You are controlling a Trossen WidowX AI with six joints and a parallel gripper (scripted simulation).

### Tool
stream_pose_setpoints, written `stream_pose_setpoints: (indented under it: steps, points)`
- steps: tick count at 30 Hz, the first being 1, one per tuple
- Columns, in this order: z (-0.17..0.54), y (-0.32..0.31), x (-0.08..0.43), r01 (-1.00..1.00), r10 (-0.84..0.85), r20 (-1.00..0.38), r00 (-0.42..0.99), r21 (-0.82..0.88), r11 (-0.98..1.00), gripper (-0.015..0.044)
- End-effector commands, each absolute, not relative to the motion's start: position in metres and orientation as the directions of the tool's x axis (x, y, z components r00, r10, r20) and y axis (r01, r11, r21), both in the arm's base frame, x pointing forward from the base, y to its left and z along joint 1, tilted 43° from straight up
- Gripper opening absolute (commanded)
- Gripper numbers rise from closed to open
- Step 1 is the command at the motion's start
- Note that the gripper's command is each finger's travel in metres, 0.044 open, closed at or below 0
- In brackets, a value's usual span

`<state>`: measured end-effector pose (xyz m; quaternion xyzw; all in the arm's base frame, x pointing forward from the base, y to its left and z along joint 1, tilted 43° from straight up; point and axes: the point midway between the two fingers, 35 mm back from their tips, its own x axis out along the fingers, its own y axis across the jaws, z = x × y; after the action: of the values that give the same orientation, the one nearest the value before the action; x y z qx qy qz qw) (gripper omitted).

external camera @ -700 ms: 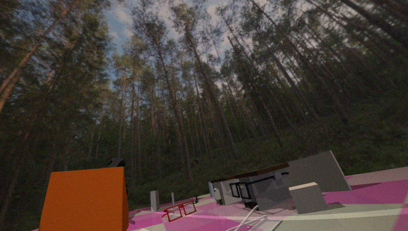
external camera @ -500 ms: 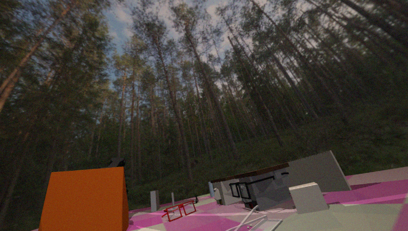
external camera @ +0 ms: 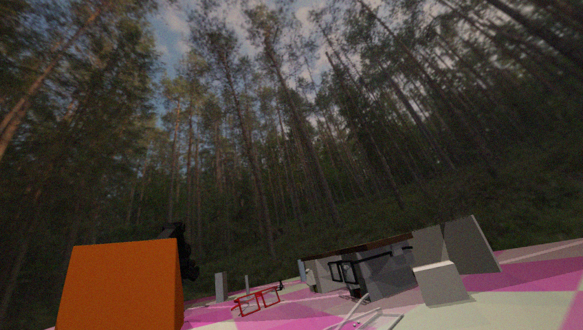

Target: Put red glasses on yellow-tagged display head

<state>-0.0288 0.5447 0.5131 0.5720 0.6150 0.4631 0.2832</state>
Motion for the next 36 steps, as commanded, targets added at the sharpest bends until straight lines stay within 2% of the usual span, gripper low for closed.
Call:
stream_pose_setpoints:
  steps: [1, 10, 20, 29, 36]
  points:
    - [0.478, 0.554, 0.022, 0.328, 0.99, 0.086, -0.112, 0.943, -0.045, 0.02]
    - [0.409, 0.535, 0.151, 0.078, 0.992, -0.102, 0.07, 0.992, 0.096, 0.02]
    - [0.325, 0.466, 0.277, -0.122, 0.918, -0.317, 0.239, 0.928, 0.352, 0.02]
    - [0.232, 0.379, 0.35, -0.236, 0.794, -0.529, 0.3, 0.765, 0.599, 0.02]
    - [0.161, 0.289, 0.379, -0.291, 0.685, -0.67, 0.286, 0.62, 0.729, 0.02]
